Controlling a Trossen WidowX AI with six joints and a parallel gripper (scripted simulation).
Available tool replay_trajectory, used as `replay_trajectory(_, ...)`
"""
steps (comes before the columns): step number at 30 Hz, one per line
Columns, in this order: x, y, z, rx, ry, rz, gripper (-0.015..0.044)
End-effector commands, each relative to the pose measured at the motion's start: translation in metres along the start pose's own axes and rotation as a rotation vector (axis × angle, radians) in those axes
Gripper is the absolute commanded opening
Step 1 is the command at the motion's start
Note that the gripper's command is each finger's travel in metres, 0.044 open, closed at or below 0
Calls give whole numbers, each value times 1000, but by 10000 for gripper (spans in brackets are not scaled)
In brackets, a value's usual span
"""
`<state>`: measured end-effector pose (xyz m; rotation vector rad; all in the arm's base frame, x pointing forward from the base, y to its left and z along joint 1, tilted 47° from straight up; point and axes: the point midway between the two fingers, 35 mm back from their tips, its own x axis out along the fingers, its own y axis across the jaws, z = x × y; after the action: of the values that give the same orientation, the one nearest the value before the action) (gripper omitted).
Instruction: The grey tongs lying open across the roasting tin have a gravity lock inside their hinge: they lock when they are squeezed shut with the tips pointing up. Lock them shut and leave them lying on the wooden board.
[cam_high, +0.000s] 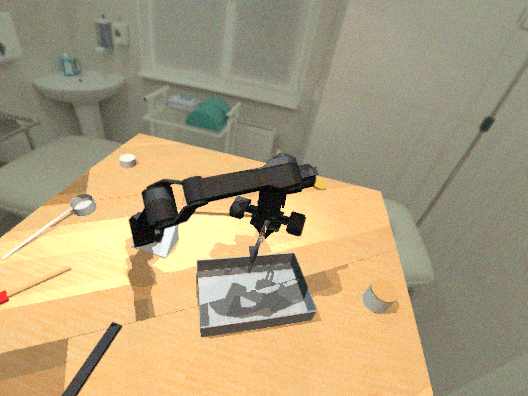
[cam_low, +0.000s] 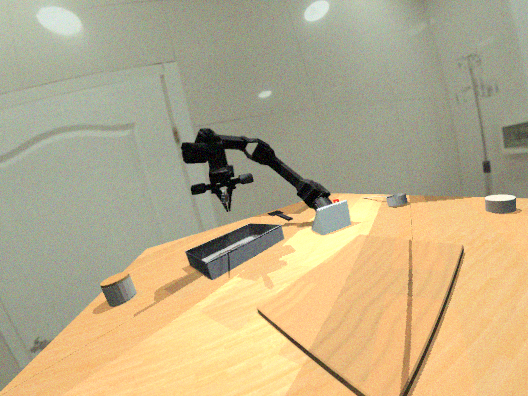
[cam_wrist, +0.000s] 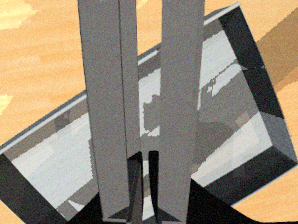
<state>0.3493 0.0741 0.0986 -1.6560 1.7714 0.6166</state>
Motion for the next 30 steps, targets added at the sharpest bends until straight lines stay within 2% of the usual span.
replay_trajectory(1,-1,3,31,72,-2,6,-150)
replay_trajectory(16,7,25,119,318,23,29,-150)
replay_trajectory(25,7,30,131,349,26,29,-150)
replay_trajectory(30,2,44,155,402,19,21,-150)
